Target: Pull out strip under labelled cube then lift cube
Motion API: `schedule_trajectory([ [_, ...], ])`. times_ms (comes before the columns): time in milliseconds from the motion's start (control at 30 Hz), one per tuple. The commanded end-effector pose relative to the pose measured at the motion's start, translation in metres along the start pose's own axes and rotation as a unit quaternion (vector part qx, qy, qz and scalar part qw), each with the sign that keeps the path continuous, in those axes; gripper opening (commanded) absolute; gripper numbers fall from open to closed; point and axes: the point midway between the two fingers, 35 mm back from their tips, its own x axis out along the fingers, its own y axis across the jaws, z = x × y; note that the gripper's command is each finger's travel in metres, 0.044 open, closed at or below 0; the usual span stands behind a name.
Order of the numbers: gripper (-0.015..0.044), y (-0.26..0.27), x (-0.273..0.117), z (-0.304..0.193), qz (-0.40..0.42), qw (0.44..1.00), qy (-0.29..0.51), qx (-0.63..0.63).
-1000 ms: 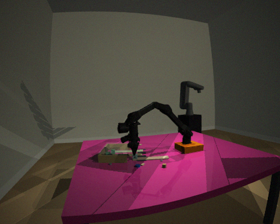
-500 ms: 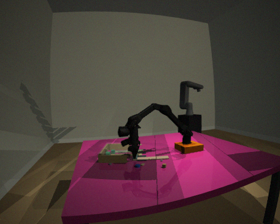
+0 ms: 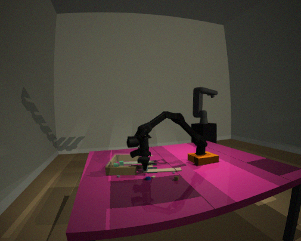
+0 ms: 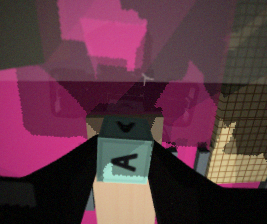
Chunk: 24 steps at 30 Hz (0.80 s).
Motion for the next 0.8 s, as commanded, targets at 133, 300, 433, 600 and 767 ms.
schedule_trajectory([
  [133, 0.0000, -0.007, -0.012, -0.012, 0.000, 1.000, 0.000, -0.001],
  [300, 0.0000, -0.015, -0.024, -0.026, -0.001, 1.000, 0.000, -0.002],
  [433, 0.0000, -0.022, -0.033, -0.038, -0.001, 1.000, 0.000, -0.002],
  [600, 0.0000, -0.030, -0.041, -0.052, -0.002, 1.000, 0.000, -0.003],
  [767, 0.0000, -0.034, -0.042, -0.059, -0.002, 1.000, 0.001, -0.003],
])
